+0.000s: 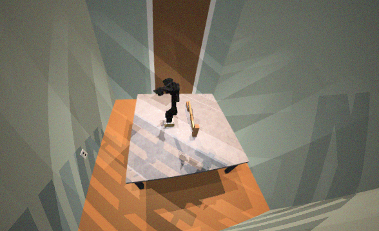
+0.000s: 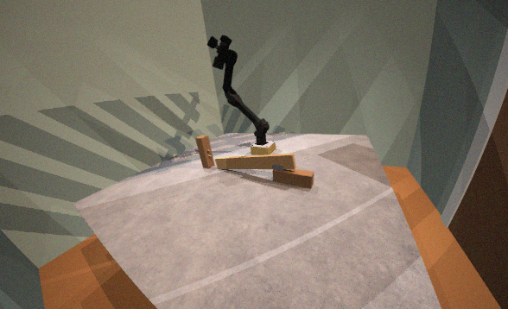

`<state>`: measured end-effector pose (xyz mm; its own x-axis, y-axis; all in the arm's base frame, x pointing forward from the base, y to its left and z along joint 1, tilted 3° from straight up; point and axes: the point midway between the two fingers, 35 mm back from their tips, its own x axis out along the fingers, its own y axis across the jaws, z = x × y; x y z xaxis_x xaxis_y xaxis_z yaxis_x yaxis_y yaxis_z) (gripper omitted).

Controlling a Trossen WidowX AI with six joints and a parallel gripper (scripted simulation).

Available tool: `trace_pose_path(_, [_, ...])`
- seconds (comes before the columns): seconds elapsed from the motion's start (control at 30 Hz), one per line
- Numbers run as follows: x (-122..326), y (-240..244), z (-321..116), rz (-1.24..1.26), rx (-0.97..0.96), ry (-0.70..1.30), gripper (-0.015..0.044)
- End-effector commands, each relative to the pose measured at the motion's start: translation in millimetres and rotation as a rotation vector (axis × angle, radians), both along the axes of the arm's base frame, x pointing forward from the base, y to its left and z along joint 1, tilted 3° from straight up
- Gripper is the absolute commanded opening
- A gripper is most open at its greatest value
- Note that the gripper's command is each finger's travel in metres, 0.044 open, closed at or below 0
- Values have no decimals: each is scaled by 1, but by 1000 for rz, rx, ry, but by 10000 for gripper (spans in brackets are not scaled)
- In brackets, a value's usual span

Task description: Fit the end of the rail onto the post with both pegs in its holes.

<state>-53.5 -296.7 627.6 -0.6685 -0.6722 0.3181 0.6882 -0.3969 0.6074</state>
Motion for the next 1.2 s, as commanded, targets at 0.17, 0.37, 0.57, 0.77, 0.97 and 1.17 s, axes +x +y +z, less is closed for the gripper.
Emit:
trace_pose_path(0.17, [-7,40,28,77,-220,-49,440])
trace_pose_path(0.37, [-39,117,65,33,-539,-70,440])
trace_pose_path(0.57, [-51,202,89,-2,-842,-30,440])
trace_pose_path(0.77, [-41,288,101,-3,-1099,84,440])
trace_pose_path(0.97, [-14,376,98,-5,-1375,219,440])
trace_pose_path(1.17, [16,428,85,26,-1540,333,440])
